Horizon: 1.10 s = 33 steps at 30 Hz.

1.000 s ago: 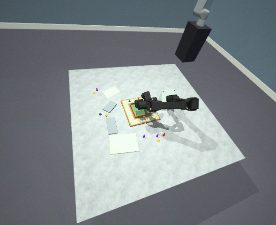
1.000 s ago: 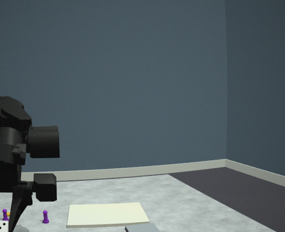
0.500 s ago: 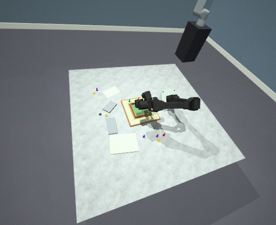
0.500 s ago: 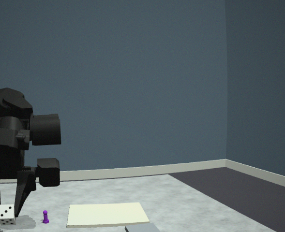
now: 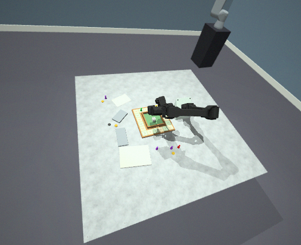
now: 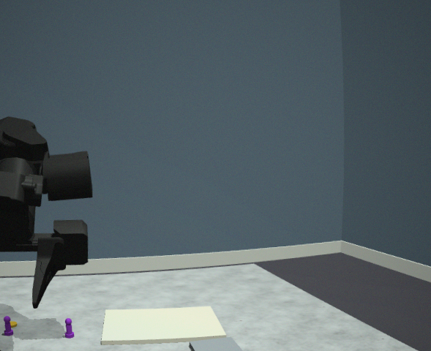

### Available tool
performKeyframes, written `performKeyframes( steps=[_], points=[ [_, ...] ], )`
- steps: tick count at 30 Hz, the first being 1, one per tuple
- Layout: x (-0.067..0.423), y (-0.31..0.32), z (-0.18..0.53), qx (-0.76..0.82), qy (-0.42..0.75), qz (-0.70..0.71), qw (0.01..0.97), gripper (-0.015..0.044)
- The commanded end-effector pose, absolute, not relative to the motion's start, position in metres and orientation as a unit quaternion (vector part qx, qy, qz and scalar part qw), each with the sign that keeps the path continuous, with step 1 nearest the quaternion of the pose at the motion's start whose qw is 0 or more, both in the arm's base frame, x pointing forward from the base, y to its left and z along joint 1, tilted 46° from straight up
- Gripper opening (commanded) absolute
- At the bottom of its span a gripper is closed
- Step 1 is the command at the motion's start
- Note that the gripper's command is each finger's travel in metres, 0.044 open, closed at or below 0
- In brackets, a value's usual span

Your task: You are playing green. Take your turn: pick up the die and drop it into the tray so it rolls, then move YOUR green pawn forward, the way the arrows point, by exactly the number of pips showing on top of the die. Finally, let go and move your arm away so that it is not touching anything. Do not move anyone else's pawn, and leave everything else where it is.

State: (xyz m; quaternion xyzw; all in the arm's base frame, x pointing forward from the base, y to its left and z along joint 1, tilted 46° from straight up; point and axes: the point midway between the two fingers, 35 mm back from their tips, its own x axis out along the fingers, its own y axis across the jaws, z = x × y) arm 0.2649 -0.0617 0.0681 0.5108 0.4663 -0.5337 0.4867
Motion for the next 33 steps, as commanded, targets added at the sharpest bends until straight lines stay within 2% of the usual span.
performKeyframes(
  steps=[1,3,8,11,15,17,19,26,29,33],
  points=[
    [0.267,-0.071,0.081,0.512,0.462,-0.531,0.492,0.0394],
    [0.266,-0.071,0.079,0.514,0.469,-0.528,0.487,0.044],
    [0.263,-0.055,0.04,0.592,0.599,-0.404,0.356,0.044],
    [0.267,-0.051,0.029,0.666,0.625,-0.299,0.275,0.044],
    [0.269,-0.051,0.028,0.686,0.624,-0.273,0.258,0.044],
    [0.263,-0.052,0.025,0.66,0.626,-0.314,0.273,0.044],
    [0.268,-0.055,0.021,0.653,0.635,-0.293,0.291,0.0387],
    [0.32,-0.094,-0.031,0.553,0.683,-0.065,0.472,0.0204],
    [0.337,-0.108,-0.059,0.497,0.68,0.03,0.538,0.02],
    [0.34,-0.111,-0.066,0.483,0.677,0.052,0.553,0.02]
  ],
)
